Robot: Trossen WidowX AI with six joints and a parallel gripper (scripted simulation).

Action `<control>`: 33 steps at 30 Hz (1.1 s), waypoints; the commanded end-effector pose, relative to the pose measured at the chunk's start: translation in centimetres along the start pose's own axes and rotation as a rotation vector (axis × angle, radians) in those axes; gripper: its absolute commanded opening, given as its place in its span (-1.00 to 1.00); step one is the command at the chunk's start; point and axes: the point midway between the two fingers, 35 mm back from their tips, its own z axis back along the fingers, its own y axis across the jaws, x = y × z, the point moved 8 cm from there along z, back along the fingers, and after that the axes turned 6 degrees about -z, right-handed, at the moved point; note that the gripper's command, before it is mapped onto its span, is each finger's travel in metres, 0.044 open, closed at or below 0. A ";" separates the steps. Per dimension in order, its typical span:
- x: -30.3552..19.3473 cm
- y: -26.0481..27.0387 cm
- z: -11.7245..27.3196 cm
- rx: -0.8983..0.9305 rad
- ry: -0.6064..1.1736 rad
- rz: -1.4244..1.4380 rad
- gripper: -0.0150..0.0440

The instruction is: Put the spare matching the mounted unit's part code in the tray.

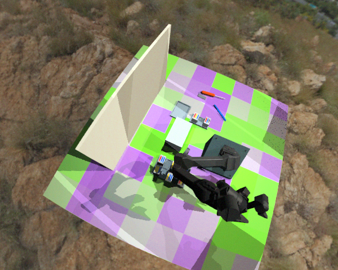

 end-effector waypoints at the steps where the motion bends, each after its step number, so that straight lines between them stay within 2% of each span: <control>1: 0.0 0.0 0.0 0.000 0.000 0.000 0.95; 8: 0.1 -0.5 -0.4 -0.032 -0.034 -0.008 1.00; 14: 1.3 -5.9 -2.5 -0.276 -0.355 -0.070 1.00; 19: 3.3 -10.8 -2.5 -0.422 -0.659 -0.103 1.00; 26: 6.9 -17.2 0.8 -0.510 -1.102 -0.086 1.00; 33: 10.8 -21.4 7.4 -0.457 -1.492 0.026 1.00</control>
